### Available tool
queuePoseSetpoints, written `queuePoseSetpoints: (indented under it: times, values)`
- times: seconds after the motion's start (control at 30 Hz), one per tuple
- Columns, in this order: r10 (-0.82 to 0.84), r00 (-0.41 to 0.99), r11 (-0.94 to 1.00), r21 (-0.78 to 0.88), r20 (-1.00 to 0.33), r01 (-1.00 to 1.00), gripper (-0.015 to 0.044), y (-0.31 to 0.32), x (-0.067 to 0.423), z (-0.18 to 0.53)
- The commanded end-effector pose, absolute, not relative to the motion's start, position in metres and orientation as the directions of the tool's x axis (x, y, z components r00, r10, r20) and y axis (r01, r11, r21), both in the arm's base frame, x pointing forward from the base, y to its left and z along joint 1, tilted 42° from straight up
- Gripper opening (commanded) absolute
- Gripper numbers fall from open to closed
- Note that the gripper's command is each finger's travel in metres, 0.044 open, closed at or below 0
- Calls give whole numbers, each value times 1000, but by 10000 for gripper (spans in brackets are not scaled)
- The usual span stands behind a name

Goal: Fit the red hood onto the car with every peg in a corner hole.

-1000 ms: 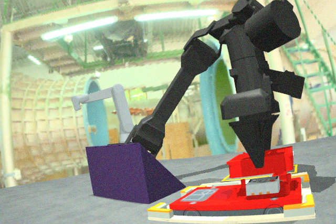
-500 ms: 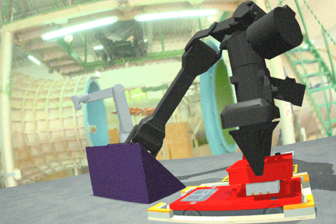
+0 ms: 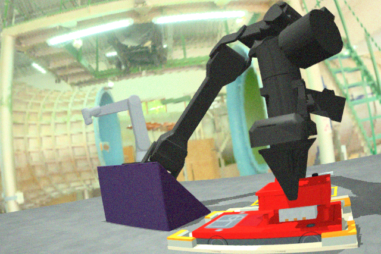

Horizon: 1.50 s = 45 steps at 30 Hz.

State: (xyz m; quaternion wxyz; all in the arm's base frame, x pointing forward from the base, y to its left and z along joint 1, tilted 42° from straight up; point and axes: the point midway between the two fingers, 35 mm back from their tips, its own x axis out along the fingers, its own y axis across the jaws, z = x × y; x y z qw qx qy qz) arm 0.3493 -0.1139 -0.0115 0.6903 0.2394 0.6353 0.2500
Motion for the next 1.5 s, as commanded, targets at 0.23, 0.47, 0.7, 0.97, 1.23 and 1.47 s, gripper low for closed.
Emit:
queuePoseSetpoints:
  times: [0.23,0.47,0.7,0.97,1.23,1.47]
  values:
    - [652,71,758,651,-755,-39,0,-111,350,-13]
    - [652,71,758,651,-755,-39,0,-110,350,-15]
    - [652,71,758,651,-755,-39,0,-108,350,-17]
    - [652,71,758,651,-755,-39,0,-106,351,-20]
    - [652,72,758,651,-755,-39,0,-104,351,-22]
    - [651,72,758,651,-755,-39,0,-105,351,-21]
